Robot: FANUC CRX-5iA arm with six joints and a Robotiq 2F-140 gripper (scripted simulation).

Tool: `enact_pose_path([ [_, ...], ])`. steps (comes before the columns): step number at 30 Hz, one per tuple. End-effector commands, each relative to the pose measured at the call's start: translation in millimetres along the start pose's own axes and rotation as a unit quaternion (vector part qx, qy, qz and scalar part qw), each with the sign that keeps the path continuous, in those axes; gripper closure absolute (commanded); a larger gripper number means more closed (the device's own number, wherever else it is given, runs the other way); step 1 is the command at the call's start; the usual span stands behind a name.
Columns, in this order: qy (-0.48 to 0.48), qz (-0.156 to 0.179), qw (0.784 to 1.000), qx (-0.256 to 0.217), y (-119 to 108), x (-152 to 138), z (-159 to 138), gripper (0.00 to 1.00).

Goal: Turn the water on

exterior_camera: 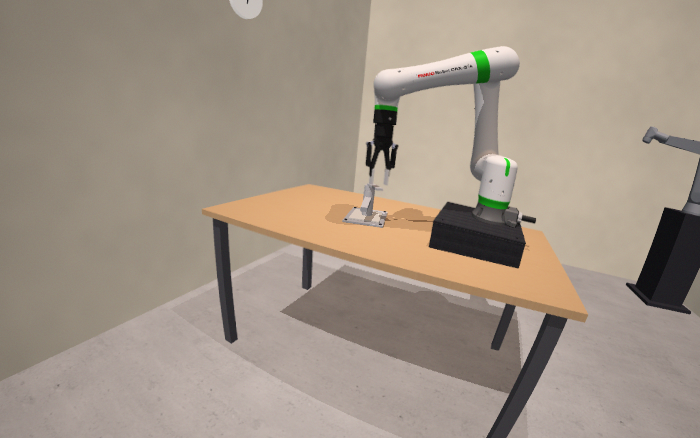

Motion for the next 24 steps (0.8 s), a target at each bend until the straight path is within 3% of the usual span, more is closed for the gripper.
enact_pose_path([
  [1, 0.000, 0.000, 1.000, 0.000, -0.2, 0.1, -0.1, 0.61],
  [24, 0.000, 0.000, 1.000, 0.000, 5.6, 0.1, -0.1, 0.61],
])
Point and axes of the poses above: the point where the finger pads meet when closed, its own y axis out along the fingers, its own x axis across the jaws, z = x × y, the point moved 7 cm from there along -y, back along the fingers, and after that the axes turned 10 degrees about y, right-handed, at the moved point
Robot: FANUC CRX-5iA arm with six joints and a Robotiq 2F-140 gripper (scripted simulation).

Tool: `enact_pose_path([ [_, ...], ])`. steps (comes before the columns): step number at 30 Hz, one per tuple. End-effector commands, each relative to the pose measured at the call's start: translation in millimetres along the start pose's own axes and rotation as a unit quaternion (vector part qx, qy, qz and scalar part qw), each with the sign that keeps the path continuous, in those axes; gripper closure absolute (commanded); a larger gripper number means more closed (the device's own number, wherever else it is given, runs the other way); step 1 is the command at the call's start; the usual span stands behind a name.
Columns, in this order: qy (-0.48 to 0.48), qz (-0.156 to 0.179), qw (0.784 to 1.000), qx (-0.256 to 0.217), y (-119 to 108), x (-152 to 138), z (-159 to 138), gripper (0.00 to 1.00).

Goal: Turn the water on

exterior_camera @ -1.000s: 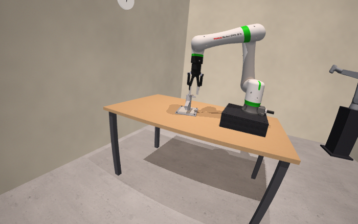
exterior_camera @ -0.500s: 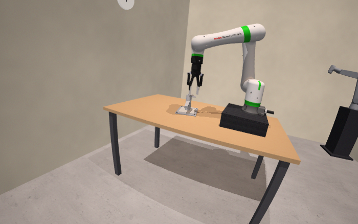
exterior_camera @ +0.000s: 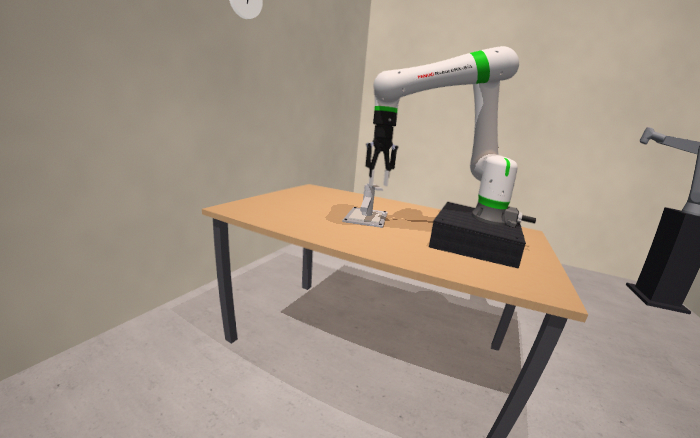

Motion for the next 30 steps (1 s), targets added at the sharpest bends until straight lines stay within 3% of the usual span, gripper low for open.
enact_pose_path([
  [1, 0.000, 0.000, 1.000, 0.000, 2.0, 0.1, -0.1, 0.61],
  [30, 0.000, 0.000, 1.000, 0.000, 35.7, 0.1, -0.1, 0.61],
])
Point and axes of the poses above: the point where the finger pads meet when closed, its own y axis out along the fingers, its own x axis across the jaws, z = x × y, the point moved 7 cm from there along -y, back along the fingers, and after that the axes turned 10 degrees about y, right-handed, at the moved point
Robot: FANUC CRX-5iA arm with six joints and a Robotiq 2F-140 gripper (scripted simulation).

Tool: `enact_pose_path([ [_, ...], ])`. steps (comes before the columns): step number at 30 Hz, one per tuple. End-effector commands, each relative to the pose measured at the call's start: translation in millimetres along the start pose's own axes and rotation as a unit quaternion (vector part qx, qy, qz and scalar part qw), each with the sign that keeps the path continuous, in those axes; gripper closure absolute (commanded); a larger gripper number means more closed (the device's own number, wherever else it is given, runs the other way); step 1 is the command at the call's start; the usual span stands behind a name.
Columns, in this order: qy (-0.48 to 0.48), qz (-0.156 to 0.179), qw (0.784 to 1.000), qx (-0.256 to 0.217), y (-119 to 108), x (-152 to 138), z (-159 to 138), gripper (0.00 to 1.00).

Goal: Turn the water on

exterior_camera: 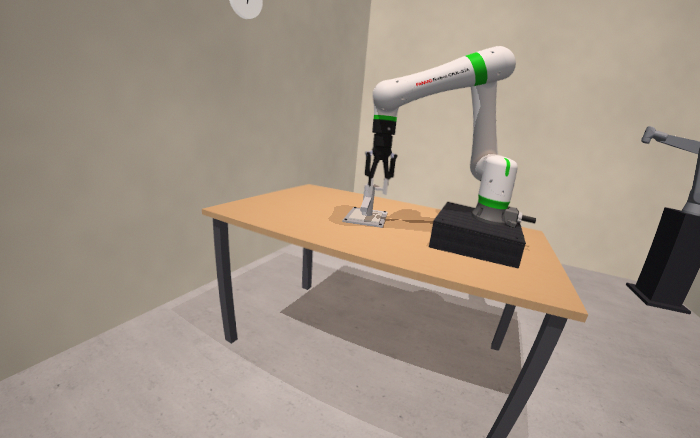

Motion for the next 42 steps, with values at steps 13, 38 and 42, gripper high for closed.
enact_pose_path([
  [13, 0.000, 0.000, 1.000, 0.000, 6.9, 0.2, -0.1, 0.61],
  [38, 0.000, 0.000, 1.000, 0.000, 7.2, 0.2, -0.1, 0.61],
  [42, 0.000, 0.000, 1.000, 0.000, 7.2, 0.2, -0.1, 0.61],
])
Point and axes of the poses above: the point where the finger pads meet when closed, its own y axis out along the fingers, its own x axis across the jaws, z = x × y, the point moved 7 cm from there along -y, back along the fingers, and after that the axes turned 10 degrees about y, right-handed, at the moved point
